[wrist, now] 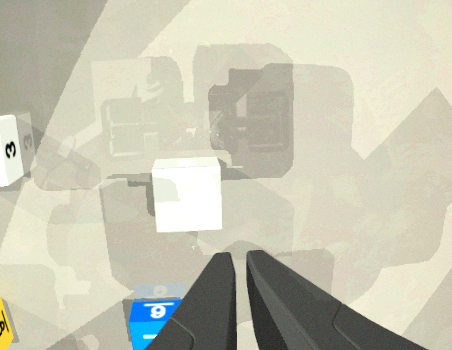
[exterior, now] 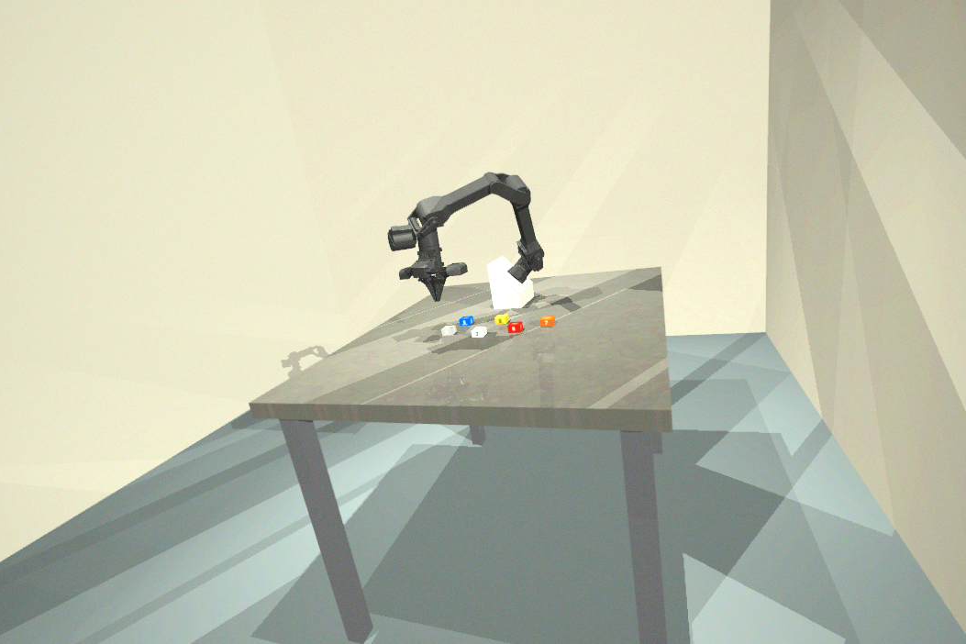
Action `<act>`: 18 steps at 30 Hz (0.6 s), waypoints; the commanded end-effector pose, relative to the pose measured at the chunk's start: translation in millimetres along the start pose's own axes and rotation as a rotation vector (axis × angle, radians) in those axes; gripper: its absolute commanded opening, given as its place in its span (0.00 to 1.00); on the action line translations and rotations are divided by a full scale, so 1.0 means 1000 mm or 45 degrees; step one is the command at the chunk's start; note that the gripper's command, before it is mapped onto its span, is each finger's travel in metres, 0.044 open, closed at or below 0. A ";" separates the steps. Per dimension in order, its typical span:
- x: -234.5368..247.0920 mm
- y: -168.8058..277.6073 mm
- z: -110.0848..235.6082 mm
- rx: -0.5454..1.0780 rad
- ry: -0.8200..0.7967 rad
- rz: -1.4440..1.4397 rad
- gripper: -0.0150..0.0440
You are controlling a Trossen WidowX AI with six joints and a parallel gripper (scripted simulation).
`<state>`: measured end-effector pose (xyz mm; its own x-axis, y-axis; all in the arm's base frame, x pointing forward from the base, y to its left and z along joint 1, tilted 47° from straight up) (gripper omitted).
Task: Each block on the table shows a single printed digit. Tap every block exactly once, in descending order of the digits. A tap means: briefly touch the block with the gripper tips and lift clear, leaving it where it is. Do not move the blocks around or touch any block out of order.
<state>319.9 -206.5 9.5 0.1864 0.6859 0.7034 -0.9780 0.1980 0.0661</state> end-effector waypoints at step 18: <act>0.004 0.007 -0.073 0.047 -0.024 -0.010 0.29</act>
<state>320.9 -157.2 -35.1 0.1907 0.6742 0.7135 -0.9794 0.1793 0.0924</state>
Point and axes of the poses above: the point midway between the two fingers, 35 mm back from their tips, its own z axis back along the fingers, its own x axis across the jaws, y = z × x, the point moved 9 cm from there along z, back along the fingers, and after that the axes turned 12 degrees about -z, right-handed, at the moved point
